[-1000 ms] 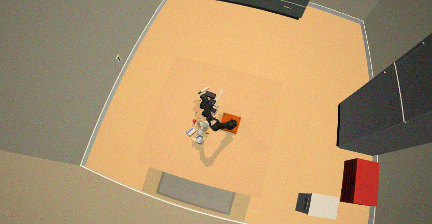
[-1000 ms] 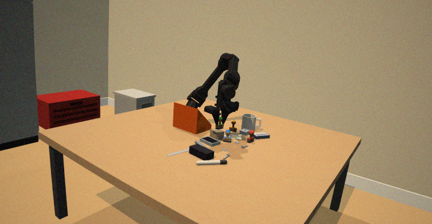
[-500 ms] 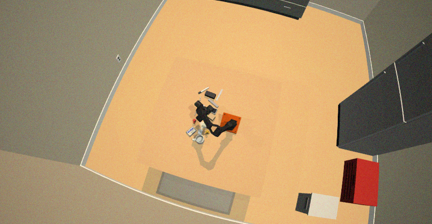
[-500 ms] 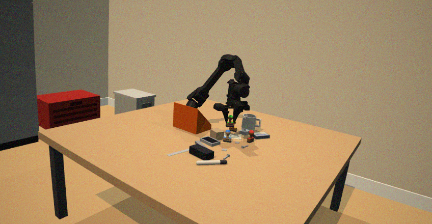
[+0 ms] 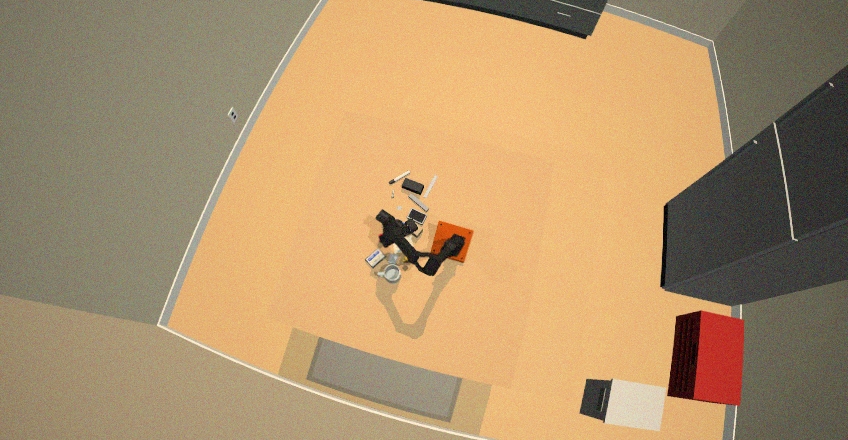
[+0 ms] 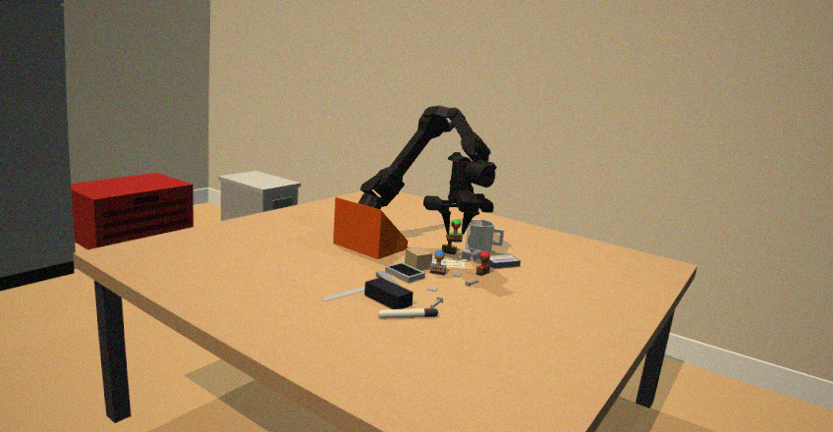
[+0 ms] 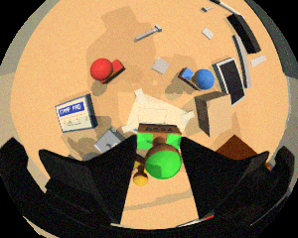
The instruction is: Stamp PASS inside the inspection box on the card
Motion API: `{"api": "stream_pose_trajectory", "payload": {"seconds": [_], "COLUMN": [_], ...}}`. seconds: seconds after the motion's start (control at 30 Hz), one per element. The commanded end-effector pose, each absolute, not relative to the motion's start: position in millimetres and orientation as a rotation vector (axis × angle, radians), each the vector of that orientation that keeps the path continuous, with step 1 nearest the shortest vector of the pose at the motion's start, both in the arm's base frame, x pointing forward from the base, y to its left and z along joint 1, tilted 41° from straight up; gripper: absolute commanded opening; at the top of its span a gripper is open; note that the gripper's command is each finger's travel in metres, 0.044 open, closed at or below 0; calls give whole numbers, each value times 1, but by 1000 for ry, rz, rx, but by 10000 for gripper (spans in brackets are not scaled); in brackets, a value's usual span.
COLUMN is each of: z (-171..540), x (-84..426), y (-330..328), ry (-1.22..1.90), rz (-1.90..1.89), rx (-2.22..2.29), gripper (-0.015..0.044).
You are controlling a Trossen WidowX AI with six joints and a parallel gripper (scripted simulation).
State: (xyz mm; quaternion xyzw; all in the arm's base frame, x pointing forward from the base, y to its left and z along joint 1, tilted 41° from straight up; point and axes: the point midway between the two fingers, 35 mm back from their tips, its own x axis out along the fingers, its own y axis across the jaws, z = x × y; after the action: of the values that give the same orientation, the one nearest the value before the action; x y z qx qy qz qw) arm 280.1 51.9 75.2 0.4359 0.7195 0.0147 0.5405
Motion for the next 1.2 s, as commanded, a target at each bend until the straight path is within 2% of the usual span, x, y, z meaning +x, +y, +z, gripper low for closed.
{"api": "stream_pose_trajectory", "payload": {"seconds": [0.0,1.17], "z": [76,58], "x": [279,280], "y": [55,70], "ry": [1716,1714], "rz": [20,18], "rx": [1055,1055], "gripper": [0,0]}}
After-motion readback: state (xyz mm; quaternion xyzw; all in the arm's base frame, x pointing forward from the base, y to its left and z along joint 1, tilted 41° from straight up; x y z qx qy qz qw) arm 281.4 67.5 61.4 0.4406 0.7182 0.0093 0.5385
